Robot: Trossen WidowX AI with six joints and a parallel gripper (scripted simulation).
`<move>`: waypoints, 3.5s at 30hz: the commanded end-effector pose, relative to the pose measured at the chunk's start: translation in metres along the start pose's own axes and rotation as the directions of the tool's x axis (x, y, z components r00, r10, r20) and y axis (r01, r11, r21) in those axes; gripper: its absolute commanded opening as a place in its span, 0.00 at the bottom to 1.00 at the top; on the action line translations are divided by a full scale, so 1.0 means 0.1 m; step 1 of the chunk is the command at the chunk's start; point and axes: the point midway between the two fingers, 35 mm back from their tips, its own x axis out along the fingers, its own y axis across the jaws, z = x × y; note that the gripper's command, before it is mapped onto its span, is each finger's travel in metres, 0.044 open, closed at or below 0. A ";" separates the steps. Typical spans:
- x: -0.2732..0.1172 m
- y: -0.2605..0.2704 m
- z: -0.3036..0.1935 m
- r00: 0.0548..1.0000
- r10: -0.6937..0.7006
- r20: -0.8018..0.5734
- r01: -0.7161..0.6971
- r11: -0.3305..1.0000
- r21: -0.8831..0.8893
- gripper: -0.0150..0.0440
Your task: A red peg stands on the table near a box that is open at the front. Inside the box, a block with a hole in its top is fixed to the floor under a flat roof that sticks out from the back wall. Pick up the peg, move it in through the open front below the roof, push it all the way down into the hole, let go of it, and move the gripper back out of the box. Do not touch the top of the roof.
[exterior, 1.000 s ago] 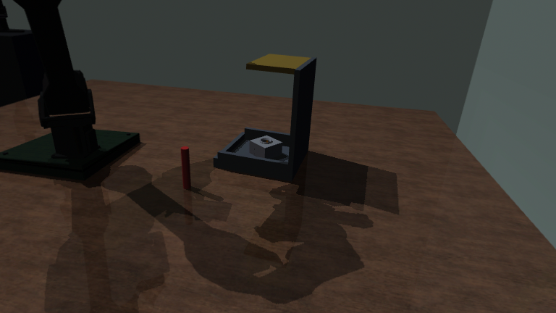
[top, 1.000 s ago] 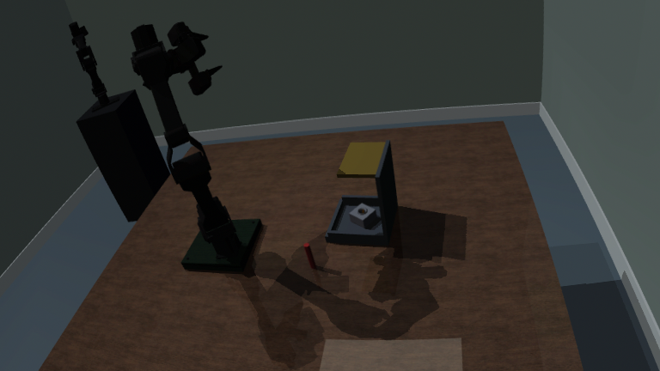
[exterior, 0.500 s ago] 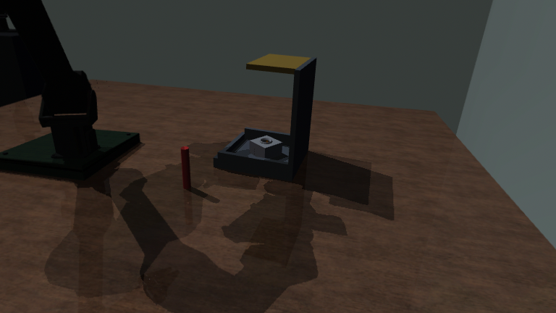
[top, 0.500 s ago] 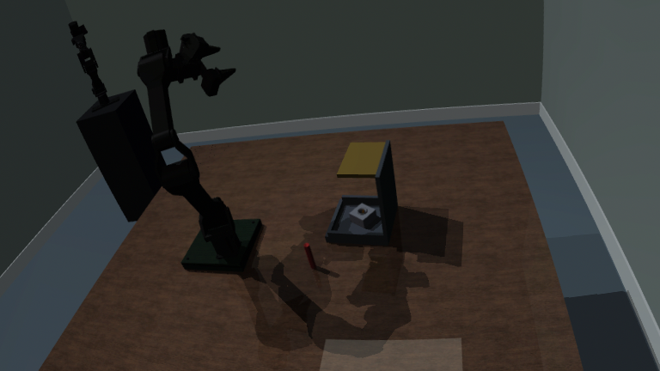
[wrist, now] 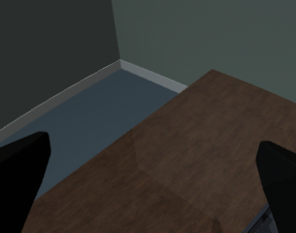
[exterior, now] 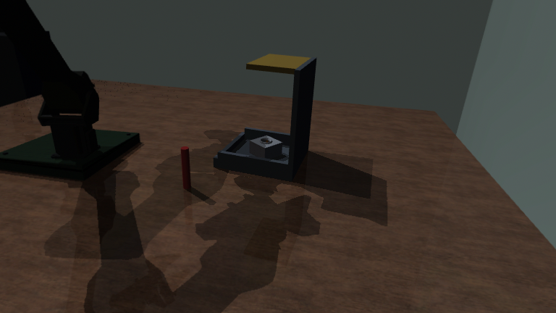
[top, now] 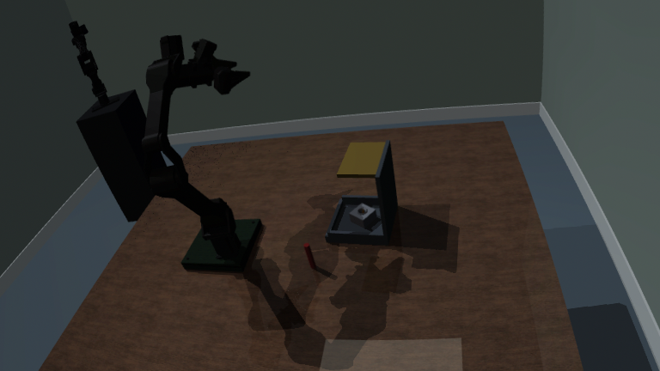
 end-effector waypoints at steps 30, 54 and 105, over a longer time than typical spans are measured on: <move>0.72 -0.78 -0.57 0.934 -0.350 -0.076 0.166 0.611 -0.774 1.00; 0.99 -1.63 -1.10 0.810 -0.564 -0.162 -0.106 0.132 -0.986 1.00; 0.45 -3.28 -2.66 0.436 -0.796 -0.419 -0.896 -0.344 -0.281 1.00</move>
